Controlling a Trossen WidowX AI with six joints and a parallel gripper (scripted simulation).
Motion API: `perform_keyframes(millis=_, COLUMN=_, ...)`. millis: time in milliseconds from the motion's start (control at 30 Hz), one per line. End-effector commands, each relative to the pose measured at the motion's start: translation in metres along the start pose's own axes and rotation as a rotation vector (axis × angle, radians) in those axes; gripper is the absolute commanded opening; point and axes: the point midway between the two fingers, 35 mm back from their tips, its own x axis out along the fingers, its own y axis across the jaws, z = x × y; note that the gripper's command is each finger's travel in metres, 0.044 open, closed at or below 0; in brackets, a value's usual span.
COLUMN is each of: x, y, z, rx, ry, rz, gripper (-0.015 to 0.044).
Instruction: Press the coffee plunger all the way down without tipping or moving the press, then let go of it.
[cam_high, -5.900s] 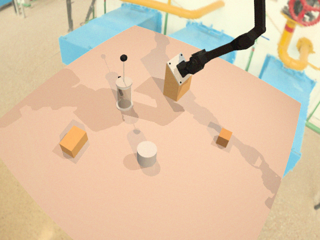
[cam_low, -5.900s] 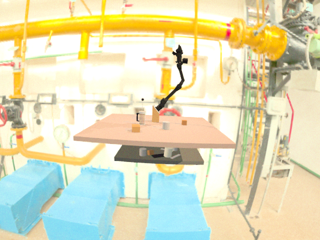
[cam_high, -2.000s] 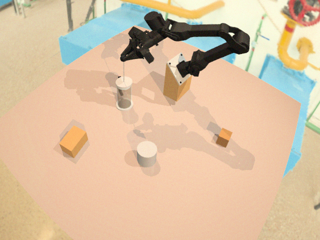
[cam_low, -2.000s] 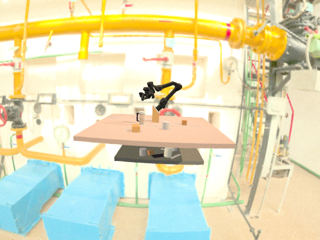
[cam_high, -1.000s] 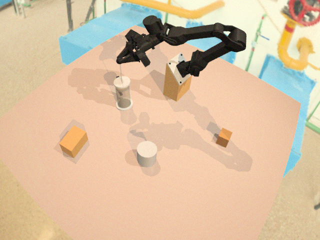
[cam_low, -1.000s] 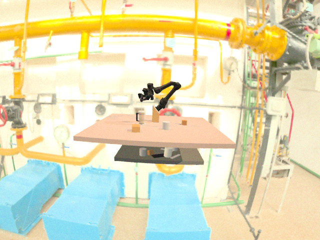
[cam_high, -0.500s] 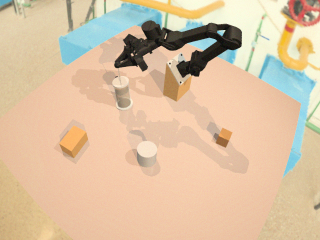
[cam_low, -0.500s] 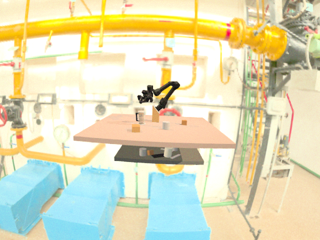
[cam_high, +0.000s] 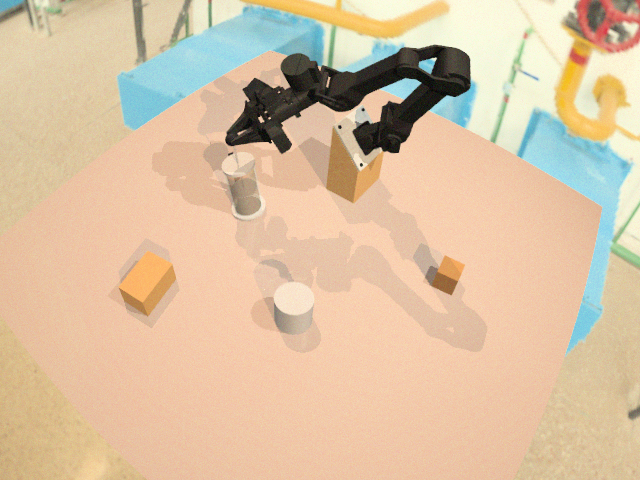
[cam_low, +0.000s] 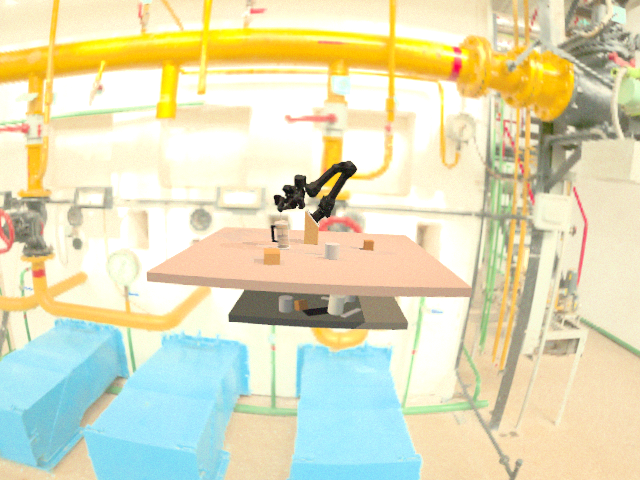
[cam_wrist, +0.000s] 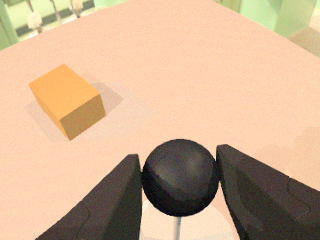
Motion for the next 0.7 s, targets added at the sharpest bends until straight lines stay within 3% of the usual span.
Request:
perform_keyframes(millis=0, x=0.005, y=0.001, z=-0.029, rx=0.034, ry=0.065, rz=-0.005, gripper=0.012)
perform_keyframes(millis=667, x=0.025, y=0.001, z=-0.032, rx=0.035, ry=0.062, rz=0.0, gripper=0.012)
